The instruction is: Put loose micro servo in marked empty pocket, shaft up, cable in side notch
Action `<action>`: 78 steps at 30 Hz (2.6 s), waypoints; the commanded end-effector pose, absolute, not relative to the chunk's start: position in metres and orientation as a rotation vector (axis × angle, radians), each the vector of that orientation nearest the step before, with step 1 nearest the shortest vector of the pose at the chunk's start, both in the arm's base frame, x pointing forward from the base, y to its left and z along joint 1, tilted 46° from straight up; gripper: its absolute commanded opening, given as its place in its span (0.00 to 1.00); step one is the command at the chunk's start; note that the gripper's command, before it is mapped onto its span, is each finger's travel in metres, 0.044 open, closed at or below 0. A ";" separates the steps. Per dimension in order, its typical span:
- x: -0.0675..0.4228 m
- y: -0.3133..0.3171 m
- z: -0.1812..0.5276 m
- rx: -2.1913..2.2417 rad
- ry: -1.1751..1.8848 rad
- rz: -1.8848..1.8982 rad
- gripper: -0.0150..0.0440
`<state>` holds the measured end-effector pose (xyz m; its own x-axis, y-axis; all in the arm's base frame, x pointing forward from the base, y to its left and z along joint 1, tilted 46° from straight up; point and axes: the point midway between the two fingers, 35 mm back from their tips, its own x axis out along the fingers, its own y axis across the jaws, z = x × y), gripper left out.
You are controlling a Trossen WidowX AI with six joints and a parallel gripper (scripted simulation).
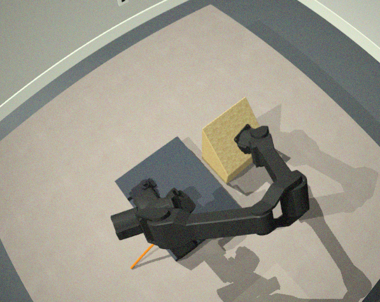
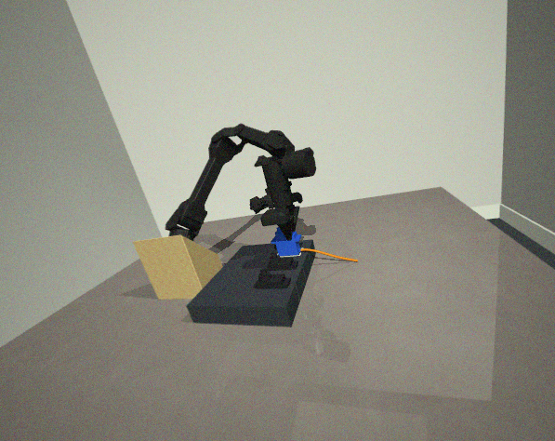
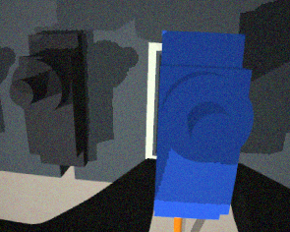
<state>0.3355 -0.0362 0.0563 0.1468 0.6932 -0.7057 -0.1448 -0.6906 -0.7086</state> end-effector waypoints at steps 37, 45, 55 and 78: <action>0.337 -0.031 0.053 -1.768 -0.533 1.618 0.25; 0.338 -0.027 0.049 -1.768 -0.533 1.618 0.25; 0.339 -0.021 0.043 -1.768 -0.534 1.617 0.25; 0.342 -0.008 0.030 -1.767 -0.534 1.617 0.25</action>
